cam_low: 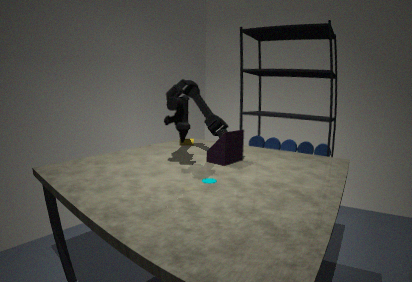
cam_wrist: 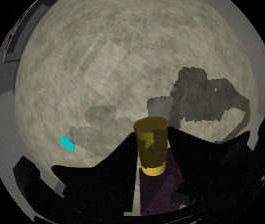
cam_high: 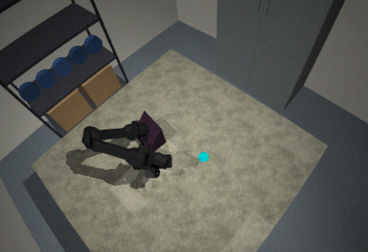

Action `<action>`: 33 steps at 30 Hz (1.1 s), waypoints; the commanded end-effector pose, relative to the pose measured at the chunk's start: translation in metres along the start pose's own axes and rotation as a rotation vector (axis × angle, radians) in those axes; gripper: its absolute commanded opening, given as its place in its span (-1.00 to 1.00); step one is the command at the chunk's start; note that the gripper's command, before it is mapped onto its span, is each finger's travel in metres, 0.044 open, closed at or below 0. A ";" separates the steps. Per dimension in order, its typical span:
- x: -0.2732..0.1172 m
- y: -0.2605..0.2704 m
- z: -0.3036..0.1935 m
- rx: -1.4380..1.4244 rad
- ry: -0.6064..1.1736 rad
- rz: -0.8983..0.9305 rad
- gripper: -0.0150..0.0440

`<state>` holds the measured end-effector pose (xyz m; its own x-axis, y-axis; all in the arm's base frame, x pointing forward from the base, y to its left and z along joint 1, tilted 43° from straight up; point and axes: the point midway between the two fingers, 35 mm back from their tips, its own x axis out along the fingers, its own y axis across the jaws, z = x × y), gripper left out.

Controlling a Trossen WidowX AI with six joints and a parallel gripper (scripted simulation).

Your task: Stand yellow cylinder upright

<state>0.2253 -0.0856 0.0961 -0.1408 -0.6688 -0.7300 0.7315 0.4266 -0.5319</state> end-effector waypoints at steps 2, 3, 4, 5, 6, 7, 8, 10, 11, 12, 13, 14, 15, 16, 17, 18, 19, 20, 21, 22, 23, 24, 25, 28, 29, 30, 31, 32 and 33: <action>-0.009 -0.001 0.001 0.006 -0.001 0.006 -0.14; -0.009 0.000 0.001 -0.004 -0.001 0.007 -0.14; -0.010 0.002 0.001 -0.022 0.000 0.007 -0.14; -0.011 0.005 0.002 -0.044 0.000 0.008 -0.14; -0.012 0.008 0.002 -0.066 0.000 0.009 -0.14; -0.012 0.010 0.002 -0.087 0.000 0.010 -0.14; -0.013 0.013 0.003 -0.109 0.000 0.011 -0.14; -0.015 0.019 0.003 -0.152 0.000 0.012 -0.14; -0.015 0.021 0.003 -0.174 0.001 0.013 -0.14; -0.016 0.024 0.004 -0.196 0.001 0.014 -0.14; -0.017 0.027 0.004 -0.217 0.001 0.014 -0.14; -0.017 0.030 0.004 -0.239 0.001 0.015 -0.14; -0.018 0.032 0.004 -0.261 0.001 0.016 -0.14; -0.019 0.035 0.004 -0.282 0.001 0.016 -0.14; -0.020 0.038 0.004 -0.304 0.001 0.017 -0.14; -0.020 0.041 0.004 -0.325 0.001 0.018 -0.14; -0.021 0.043 0.004 -0.347 0.001 0.018 -0.14; -0.021 0.046 0.004 -0.369 0.001 0.019 -0.14; -0.022 0.049 0.004 -0.390 0.001 0.020 -0.14; -0.023 0.052 0.004 -0.412 0.001 0.020 -0.14; -0.023 0.055 0.003 -0.434 0.000 0.021 -0.14; -0.024 0.058 0.003 -0.455 0.000 0.021 -0.14; -0.025 0.061 0.003 -0.477 0.000 0.022 -0.14; -0.026 0.069 0.002 -0.542 0.000 0.024 -0.14; -0.027 0.072 0.002 -0.563 0.000 0.024 -0.14; -0.027 0.075 0.001 -0.585 -0.001 0.025 -0.14; -0.028 0.078 0.001 -0.606 -0.001 0.025 -0.14; -0.029 0.081 0.000 -0.628 -0.001 0.025 -0.14; -0.029 0.084 0.000 -0.650 -0.001 0.026 -0.14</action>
<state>0.2834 -0.0376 0.0776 -0.1270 -0.6578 -0.7424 0.2533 0.7022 -0.6654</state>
